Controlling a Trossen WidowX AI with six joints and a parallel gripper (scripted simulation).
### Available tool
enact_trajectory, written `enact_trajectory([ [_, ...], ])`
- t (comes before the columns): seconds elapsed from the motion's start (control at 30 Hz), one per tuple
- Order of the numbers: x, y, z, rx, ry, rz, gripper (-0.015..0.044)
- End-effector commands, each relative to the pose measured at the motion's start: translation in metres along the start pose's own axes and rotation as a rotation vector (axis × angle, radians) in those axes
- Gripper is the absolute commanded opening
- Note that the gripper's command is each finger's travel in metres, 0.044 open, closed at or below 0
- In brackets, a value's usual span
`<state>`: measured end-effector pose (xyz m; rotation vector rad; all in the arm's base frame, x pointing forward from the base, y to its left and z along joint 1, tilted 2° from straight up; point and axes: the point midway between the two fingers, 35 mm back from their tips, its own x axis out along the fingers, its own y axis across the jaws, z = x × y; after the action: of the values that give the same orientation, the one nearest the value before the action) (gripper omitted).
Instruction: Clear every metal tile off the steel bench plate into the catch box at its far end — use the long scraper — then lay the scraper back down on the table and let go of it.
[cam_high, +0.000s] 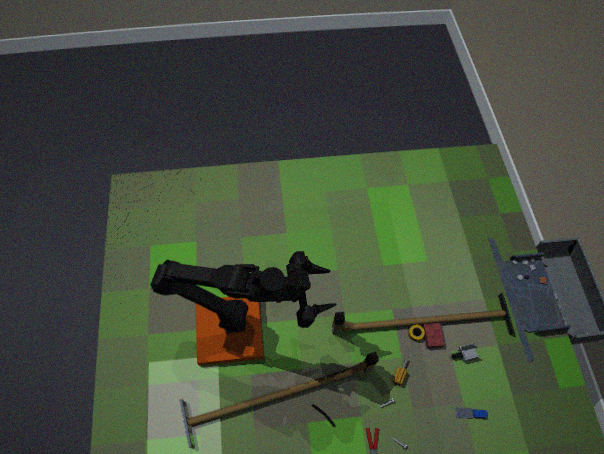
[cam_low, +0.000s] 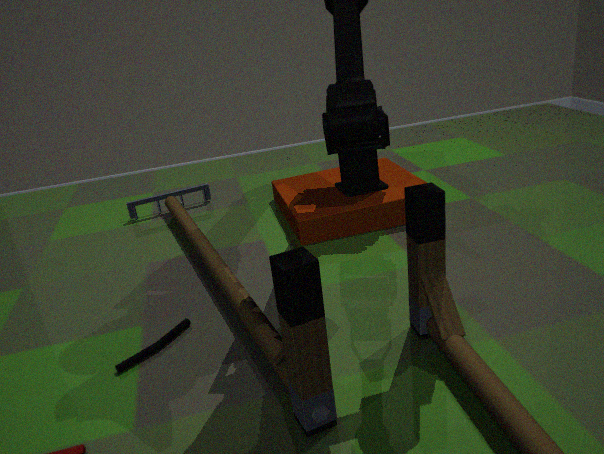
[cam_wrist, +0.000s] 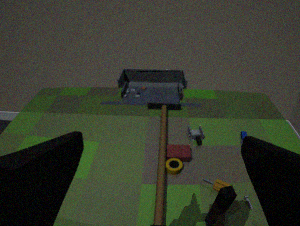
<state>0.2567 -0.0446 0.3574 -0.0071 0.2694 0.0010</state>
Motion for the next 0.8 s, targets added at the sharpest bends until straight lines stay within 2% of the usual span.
enact_trajectory([
  [0.0, 0.019, -0.004, -0.022, 0.006, 0.075, -0.004, 0.0440],
  [0.3, 0.055, -0.009, -0.077, 0.018, 0.253, -0.012, 0.0440],
  [0.77, 0.088, -0.009, -0.163, 0.024, 0.511, -0.041, 0.0440],
])
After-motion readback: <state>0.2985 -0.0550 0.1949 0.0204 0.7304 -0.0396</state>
